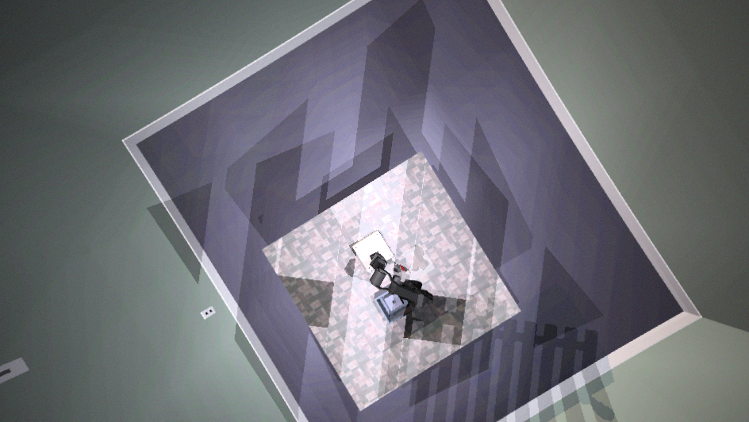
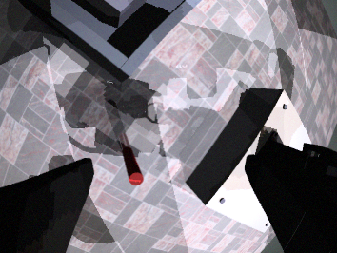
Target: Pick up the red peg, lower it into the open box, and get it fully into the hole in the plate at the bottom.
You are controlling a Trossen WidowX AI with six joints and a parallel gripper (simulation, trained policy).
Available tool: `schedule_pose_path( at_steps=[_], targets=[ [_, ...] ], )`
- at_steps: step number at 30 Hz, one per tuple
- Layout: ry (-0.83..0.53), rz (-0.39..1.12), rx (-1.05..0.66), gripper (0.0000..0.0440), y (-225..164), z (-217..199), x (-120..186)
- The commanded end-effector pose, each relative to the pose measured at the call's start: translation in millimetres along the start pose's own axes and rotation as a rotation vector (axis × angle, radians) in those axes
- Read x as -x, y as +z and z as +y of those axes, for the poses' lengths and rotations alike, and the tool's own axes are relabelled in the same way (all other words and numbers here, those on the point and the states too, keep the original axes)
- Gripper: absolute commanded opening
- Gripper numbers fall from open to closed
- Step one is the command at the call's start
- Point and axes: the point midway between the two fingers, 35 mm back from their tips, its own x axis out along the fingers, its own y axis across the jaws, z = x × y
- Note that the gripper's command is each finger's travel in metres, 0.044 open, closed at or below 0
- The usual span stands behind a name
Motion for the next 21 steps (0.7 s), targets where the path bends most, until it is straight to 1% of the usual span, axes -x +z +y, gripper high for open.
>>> schedule_pose_path(
  at_steps=[1, 10, 21],
  targets=[
    [-0.026, 0.022, 0.011, 0.0440, -19, 3, -11],
    [-0.014, 0.016, 0.048, 0.0440, -39, 17, -37],
    [0.036, -0.007, 0.087, 0.0440, -45, 35, -82]
  ],
)
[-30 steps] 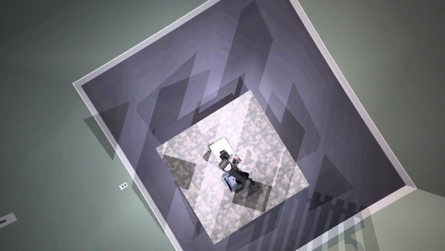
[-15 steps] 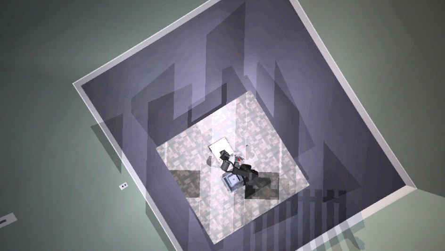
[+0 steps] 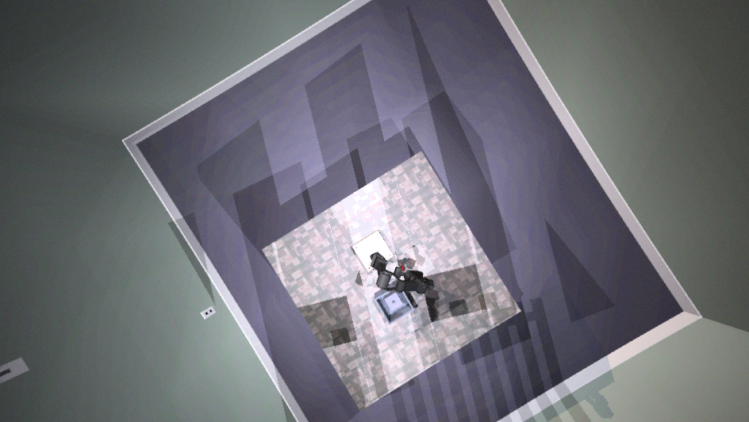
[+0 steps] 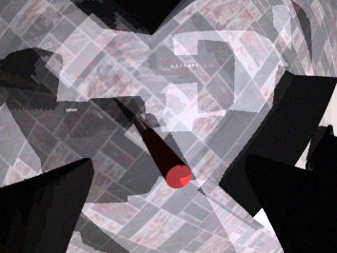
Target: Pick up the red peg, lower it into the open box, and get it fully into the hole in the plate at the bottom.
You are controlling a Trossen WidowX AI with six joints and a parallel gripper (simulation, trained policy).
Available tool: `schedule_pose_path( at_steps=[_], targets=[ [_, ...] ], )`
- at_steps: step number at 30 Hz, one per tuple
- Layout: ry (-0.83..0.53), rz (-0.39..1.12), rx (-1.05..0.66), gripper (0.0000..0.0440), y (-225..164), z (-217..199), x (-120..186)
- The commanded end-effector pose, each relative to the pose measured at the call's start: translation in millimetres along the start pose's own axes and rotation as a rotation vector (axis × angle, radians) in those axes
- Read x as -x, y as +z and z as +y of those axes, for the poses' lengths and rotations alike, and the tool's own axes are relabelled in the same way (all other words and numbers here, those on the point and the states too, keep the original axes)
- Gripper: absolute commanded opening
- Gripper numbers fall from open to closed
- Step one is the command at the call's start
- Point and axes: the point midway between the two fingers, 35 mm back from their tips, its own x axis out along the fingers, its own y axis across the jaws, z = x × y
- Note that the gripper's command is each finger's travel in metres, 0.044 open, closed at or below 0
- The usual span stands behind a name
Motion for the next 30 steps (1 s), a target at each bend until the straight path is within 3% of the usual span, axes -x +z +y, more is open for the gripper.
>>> schedule_pose_path(
  at_steps=[1, 7, 9, 25, 30],
  targets=[
    [0.007, -0.012, 0.014, 0.0440, -1, 4, -21],
    [0.032, -0.022, 0.027, 0.0437, 1, 10, -44],
    [0.032, -0.021, 0.033, 0.0415, 1, 10, -50],
    [-0.057, 0.015, 0.033, 0.0005, -2, 2, -74],
    [-0.046, -0.025, 0.040, 0.0000, 7, 7, -61]
  ],
)
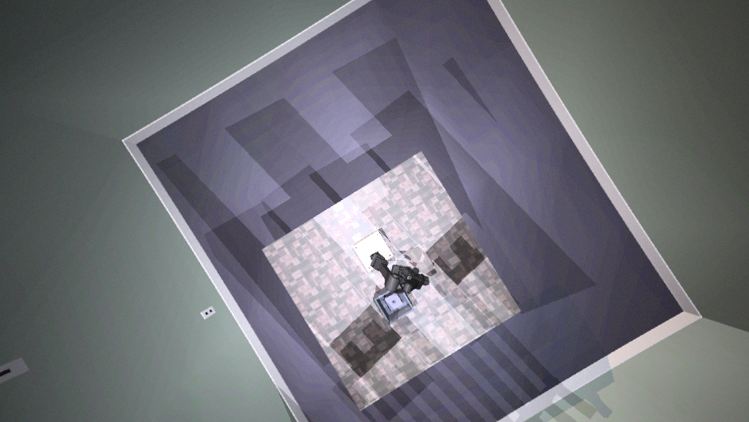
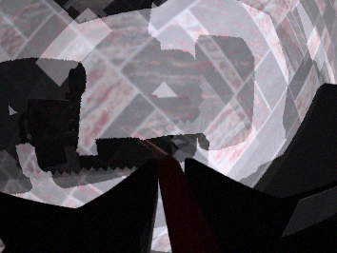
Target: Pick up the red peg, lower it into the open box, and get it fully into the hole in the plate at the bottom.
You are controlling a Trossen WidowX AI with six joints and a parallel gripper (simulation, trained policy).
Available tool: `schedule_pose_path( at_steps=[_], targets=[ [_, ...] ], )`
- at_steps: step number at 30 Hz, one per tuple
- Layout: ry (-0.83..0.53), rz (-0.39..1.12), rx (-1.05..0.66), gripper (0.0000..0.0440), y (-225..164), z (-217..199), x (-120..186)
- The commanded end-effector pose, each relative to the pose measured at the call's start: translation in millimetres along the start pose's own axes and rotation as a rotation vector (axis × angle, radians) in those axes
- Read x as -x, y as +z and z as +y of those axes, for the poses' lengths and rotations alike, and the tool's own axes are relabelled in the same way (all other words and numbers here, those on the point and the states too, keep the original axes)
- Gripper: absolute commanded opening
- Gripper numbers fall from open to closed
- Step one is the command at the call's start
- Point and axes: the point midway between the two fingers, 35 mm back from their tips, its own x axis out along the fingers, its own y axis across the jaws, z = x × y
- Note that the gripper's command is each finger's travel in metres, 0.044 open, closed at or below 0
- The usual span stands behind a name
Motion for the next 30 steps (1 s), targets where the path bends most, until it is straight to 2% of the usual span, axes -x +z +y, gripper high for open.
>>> schedule_pose_path(
  at_steps=[1, 14, 23, 30],
  targets=[
    [0.004, -0.033, 0.008, 0.0000, 8, 4, 10],
    [0.058, -0.127, -0.016, 0.0000, 39, 7, 65],
    [0.097, -0.185, -0.091, 0.0000, 69, 5, 107],
    [0.107, -0.214, -0.184, 0.0000, 98, -3, 122]
  ],
)
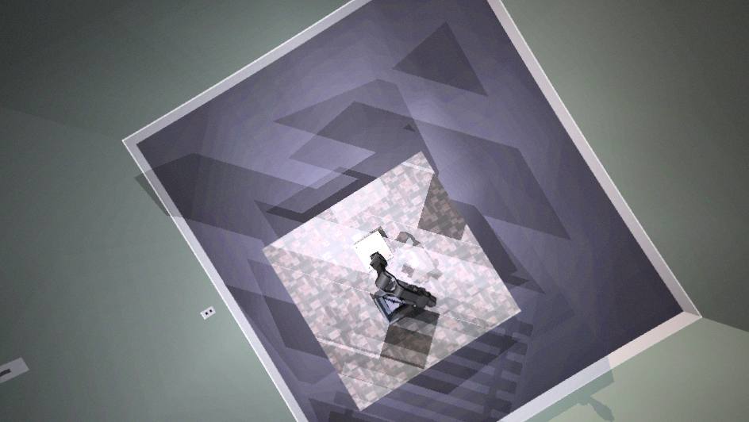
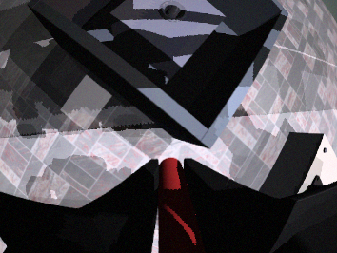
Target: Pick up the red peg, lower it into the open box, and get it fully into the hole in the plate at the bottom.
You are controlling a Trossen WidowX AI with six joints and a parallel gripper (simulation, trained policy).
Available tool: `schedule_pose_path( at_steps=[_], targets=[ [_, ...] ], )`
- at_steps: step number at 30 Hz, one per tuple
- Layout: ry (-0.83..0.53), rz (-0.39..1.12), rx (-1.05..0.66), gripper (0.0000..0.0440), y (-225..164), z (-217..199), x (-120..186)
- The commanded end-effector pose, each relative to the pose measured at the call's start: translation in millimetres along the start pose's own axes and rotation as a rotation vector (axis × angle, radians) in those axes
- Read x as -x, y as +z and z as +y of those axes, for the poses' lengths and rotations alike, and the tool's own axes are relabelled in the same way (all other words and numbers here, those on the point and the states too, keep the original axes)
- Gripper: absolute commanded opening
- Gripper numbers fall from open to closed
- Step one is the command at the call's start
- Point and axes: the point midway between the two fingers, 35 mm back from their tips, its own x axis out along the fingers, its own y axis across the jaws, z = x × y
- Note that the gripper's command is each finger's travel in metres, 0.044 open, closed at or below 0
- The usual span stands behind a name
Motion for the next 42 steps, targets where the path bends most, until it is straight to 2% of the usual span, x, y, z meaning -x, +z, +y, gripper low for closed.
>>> schedule_pose_path(
  at_steps=[1, 10, 21, 30, 37, 39, 42],
  targets=[
    [0.002, -0.024, -0.051, 0.0000, 21, -2, 5],
    [-0.005, -0.051, -0.138, 0.0000, 65, -7, -2],
    [-0.006, -0.048, -0.159, 0.0000, 109, -12, -30],
    [0.013, -0.007, -0.110, 0.0001, 130, -14, -56],
    [0.031, 0.038, -0.047, 0.0002, 131, -13, -79],
    [0.032, 0.056, -0.027, 0.0021, 129, -13, -85],
    [0.034, 0.082, -0.003, 0.0087, 127, -13, -93]
  ],
)
